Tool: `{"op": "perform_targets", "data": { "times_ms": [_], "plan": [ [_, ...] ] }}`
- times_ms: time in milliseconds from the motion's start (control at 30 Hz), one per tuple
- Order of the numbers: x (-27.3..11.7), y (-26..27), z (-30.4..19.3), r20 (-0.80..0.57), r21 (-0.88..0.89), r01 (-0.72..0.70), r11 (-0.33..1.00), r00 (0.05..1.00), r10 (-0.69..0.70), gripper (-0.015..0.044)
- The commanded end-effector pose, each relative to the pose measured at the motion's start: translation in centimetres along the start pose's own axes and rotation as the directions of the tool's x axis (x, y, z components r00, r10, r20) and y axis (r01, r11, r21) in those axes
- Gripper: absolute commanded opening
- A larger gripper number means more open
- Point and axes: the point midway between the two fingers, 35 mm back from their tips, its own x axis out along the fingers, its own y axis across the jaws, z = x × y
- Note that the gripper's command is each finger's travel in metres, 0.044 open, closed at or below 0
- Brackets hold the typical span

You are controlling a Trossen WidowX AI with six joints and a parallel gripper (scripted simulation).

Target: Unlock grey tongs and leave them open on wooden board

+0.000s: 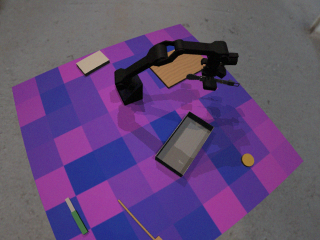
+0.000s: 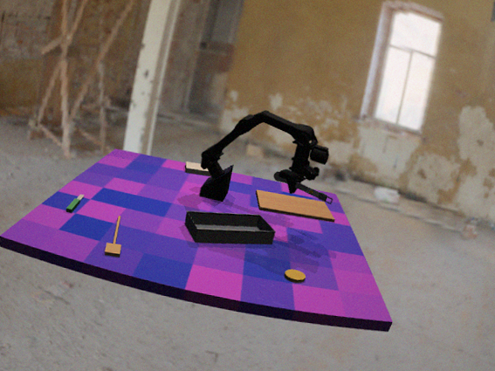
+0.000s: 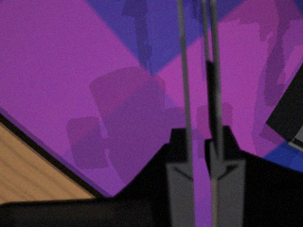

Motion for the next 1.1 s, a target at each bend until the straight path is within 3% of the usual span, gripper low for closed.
{"op": "perform_targets", "data": {
  "times_ms": [0,533,1067],
  "plan": [
    [-1.0,1.9,0.0,0.022,-0.049,-0.007,0.999,1.0,0.008,-0.015],
    [-2.1,14.0,-3.2,0.032,-0.353,-0.019,0.935,0.999,0.032,-0.015],
    [-1.0,24.9,-9.2,0.013,-0.625,-0.011,0.781,1.0,0.024,-0.015]
  ]
}}
